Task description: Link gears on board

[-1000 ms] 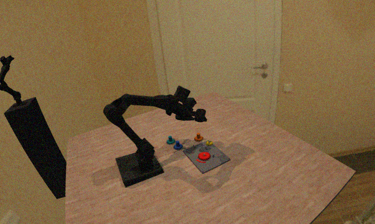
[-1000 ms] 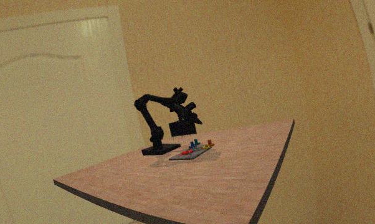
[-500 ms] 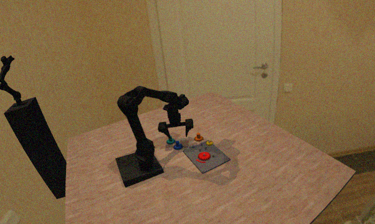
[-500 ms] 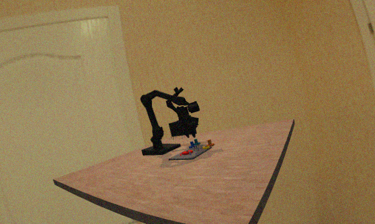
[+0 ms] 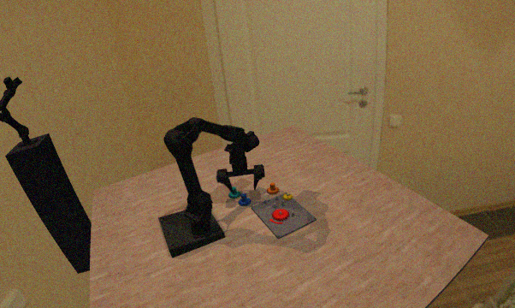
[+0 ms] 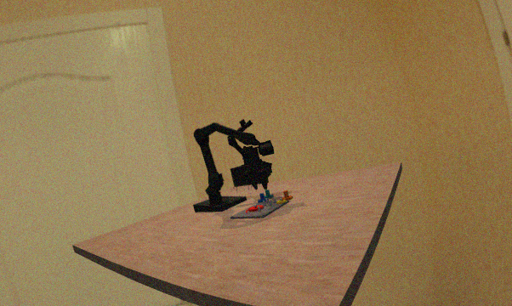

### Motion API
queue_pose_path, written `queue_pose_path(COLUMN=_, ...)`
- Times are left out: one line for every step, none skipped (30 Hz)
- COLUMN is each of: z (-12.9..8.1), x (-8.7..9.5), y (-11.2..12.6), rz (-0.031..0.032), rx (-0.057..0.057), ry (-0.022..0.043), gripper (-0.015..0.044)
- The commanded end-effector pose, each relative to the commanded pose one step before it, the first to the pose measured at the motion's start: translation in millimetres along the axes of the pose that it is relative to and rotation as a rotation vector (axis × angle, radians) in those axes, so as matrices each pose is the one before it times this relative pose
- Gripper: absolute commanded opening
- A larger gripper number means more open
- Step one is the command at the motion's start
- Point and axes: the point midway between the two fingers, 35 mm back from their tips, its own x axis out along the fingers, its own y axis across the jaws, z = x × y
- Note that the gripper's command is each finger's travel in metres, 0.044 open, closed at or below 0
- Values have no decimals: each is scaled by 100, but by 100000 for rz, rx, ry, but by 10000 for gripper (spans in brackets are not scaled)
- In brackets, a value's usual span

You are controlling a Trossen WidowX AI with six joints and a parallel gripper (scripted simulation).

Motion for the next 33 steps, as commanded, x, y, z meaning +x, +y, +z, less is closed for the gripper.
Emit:
queue_pose_path(z=-177, x=632, y=239, rz=965, rx=-689, ry=600, gripper=440)
queue_pose_path(z=4, x=80, y=-4, rz=0, rx=0, ry=0, gripper=440)
queue_pose_path(z=6, x=133, y=-5, rz=0, rx=0, ry=0, gripper=440)
queue_pose_path(z=6, x=163, y=-6, rz=0, rx=0, ry=0, gripper=440)
queue_pose_path(z=5, x=163, y=-5, rz=0, rx=0, ry=0, gripper=440)
queue_pose_path(z=4, x=162, y=-4, rz=0, rx=0, ry=0, gripper=440)
queue_pose_path(z=4, x=162, y=-4, rz=0, rx=0, ry=0, gripper=440)
queue_pose_path(z=3, x=162, y=-3, rz=0, rx=0, ry=0, gripper=440)
queue_pose_path(z=2, x=162, y=-2, rz=0, rx=0, ry=0, gripper=440)
queue_pose_path(z=1, x=162, y=-1, rz=0, rx=0, ry=1, gripper=440)
queue_pose_path(z=0, x=161, y=-1, rz=0, rx=0, ry=1, gripper=440)
queue_pose_path(z=-1, x=161, y=0, rz=1, rx=0, ry=1, gripper=440)
queue_pose_path(z=-2, x=161, y=1, rz=1, rx=0, ry=1, gripper=440)
queue_pose_path(z=-3, x=161, y=2, rz=1, rx=0, ry=1, gripper=440)
queue_pose_path(z=-4, x=160, y=3, rz=1, rx=0, ry=1, gripper=440)
queue_pose_path(z=-4, x=160, y=3, rz=1, rx=0, ry=1, gripper=440)
queue_pose_path(z=-5, x=159, y=4, rz=1, rx=0, ry=1, gripper=440)
queue_pose_path(z=-5, x=127, y=4, rz=1, rx=0, ry=1, gripper=440)
queue_pose_path(z=-3, x=76, y=3, rz=1, rx=0, ry=1, gripper=440)
queue_pose_path(z=-1, x=25, y=1, rz=0, rx=0, ry=0, gripper=440)
queue_pose_path(z=0, x=0, y=0, rz=0, rx=0, ry=0, gripper=440)
queue_pose_path(z=0, x=0, y=0, rz=0, rx=0, ry=0, gripper=440)
queue_pose_path(z=0, x=0, y=0, rz=0, rx=0, ry=0, gripper=440)
queue_pose_path(z=0, x=0, y=0, rz=0, rx=0, ry=0, gripper=440)
queue_pose_path(z=0, x=0, y=0, rz=0, rx=0, ry=0, gripper=440)
queue_pose_path(z=0, x=0, y=0, rz=0, rx=0, ry=0, gripper=440)
queue_pose_path(z=0, x=0, y=0, rz=0, rx=0, ry=0, gripper=440)
queue_pose_path(z=0, x=0, y=0, rz=0, rx=0, ry=0, gripper=440)
queue_pose_path(z=0, x=0, y=0, rz=0, rx=0, ry=0, gripper=440)
queue_pose_path(z=0, x=0, y=0, rz=0, rx=0, ry=0, gripper=414)
queue_pose_path(z=0, x=0, y=0, rz=0, rx=0, ry=0, gripper=387)
queue_pose_path(z=0, x=0, y=0, rz=0, rx=0, ry=0, gripper=361)
queue_pose_path(z=0, x=0, y=0, rz=0, rx=0, ry=0, gripper=335)
